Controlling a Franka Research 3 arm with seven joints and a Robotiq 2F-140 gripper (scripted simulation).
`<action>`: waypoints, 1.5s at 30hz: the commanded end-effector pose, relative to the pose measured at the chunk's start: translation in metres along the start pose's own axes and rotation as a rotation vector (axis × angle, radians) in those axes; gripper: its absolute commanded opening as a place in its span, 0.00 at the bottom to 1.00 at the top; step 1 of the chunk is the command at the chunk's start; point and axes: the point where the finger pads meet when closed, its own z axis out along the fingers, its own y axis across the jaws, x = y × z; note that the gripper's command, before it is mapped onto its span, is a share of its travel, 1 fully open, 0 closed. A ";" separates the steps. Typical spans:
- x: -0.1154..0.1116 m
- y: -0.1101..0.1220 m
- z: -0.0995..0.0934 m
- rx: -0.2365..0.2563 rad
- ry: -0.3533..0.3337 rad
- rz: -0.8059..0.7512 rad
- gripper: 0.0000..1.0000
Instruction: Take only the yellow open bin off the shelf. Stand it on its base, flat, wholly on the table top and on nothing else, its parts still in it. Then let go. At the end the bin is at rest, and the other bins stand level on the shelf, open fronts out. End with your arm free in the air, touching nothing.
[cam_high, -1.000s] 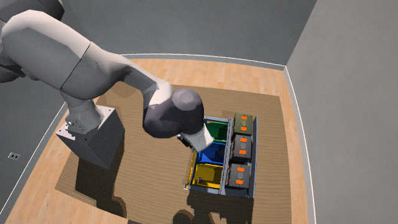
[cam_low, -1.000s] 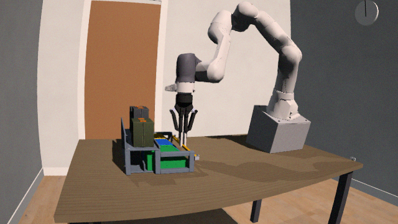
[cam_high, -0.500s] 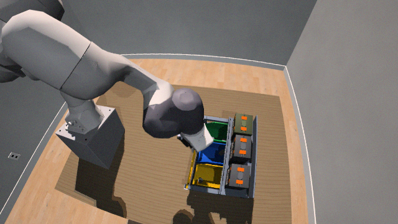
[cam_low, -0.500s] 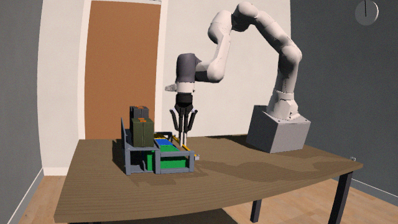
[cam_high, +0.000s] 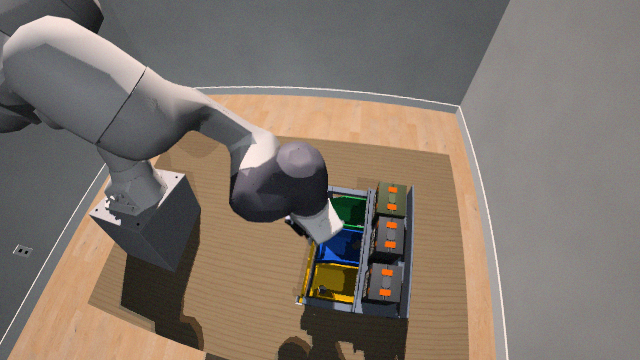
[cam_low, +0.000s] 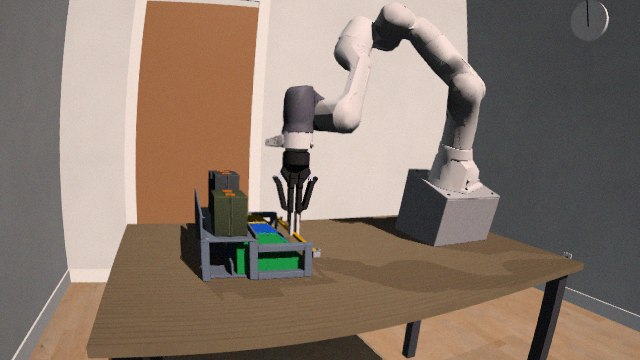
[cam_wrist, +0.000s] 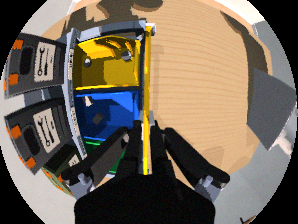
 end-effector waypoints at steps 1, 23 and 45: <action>0.000 0.000 0.000 0.000 0.000 0.000 0.00; 0.000 0.000 0.000 0.000 0.000 0.000 0.00; 0.000 0.000 -0.015 0.000 -0.001 0.006 0.00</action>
